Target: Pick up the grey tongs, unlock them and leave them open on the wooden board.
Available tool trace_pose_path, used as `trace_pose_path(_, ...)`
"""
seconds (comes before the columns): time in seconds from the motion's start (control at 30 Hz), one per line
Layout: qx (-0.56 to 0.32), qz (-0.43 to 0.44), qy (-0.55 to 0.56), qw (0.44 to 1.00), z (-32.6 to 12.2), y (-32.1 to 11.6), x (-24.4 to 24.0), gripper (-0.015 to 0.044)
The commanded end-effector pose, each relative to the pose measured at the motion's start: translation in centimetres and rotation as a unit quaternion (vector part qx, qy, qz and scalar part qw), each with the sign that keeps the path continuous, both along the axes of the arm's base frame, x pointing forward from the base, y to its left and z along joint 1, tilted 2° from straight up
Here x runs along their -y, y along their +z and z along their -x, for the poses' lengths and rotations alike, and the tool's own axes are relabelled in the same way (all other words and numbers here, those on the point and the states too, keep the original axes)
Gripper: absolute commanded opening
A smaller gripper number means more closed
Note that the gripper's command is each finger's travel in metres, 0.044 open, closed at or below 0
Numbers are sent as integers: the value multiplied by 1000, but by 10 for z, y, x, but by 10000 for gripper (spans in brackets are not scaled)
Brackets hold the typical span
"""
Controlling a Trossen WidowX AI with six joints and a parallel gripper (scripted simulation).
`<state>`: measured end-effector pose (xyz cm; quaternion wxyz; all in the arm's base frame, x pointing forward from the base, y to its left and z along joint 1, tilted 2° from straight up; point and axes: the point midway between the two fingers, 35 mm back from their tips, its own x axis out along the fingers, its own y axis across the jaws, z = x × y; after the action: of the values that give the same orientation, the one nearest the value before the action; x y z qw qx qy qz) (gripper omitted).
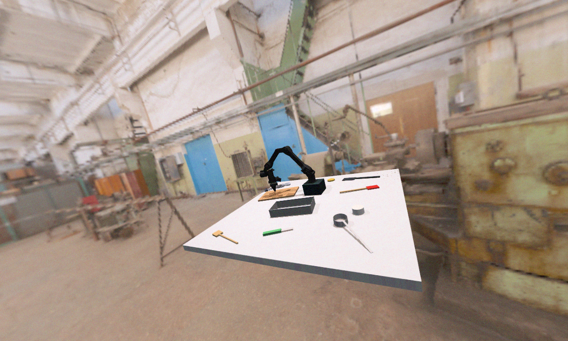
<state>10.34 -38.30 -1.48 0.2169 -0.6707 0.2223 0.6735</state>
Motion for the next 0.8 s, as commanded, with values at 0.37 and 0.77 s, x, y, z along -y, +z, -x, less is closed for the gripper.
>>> trace_pose_path(0.37,0,0,0,1000,0,0,0,440)
trace_pose_path(0.77,-1,-2,2,1000,19,55,-72,440)
